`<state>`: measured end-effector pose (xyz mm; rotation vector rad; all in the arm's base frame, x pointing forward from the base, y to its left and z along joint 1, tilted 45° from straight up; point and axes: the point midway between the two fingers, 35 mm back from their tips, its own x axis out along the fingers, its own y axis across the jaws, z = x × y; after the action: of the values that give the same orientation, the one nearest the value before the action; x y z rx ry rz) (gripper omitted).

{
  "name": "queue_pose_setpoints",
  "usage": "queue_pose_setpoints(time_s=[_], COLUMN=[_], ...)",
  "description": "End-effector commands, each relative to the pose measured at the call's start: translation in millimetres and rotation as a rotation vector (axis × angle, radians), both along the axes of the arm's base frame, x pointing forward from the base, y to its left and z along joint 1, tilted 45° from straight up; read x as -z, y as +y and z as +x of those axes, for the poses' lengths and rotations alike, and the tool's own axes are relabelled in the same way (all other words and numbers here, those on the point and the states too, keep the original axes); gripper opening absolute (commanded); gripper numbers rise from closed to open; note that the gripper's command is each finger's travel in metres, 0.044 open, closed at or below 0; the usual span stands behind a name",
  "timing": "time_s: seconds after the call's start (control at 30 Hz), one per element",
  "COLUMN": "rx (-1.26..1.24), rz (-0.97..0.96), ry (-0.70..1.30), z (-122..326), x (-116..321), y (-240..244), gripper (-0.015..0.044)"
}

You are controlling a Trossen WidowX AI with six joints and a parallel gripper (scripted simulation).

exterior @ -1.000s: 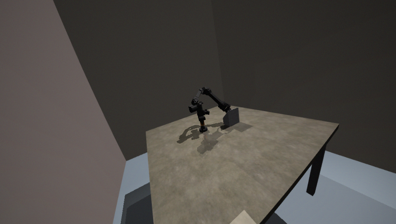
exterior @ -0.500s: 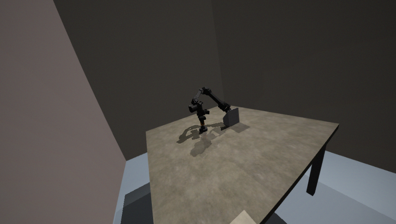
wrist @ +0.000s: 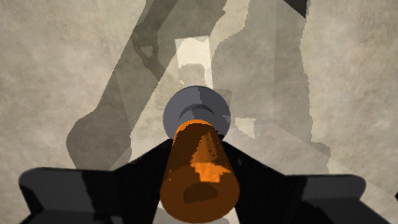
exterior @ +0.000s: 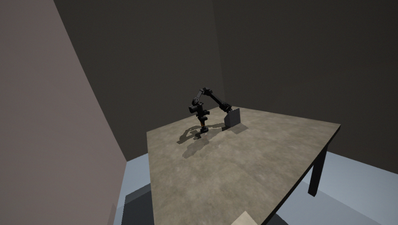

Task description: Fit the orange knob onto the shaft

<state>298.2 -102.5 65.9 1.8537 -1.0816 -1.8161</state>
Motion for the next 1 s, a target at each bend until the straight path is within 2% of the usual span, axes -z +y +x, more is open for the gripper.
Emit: queue_pose_setpoints(time_s=[0.0,0.47,0.7,0.97], rx=[-0.007,-0.007,-0.147,-0.155], rz=[0.0,0.0,0.02,0.021], ry=[0.003,0.003,0.143,0.151], z=[1.3,0.7,-2.0,-5.8], x=[0.9,-0.5,0.8,1.0], y=[0.3,4.6,6.2,8.7], gripper=[0.0,0.0,0.0,0.0])
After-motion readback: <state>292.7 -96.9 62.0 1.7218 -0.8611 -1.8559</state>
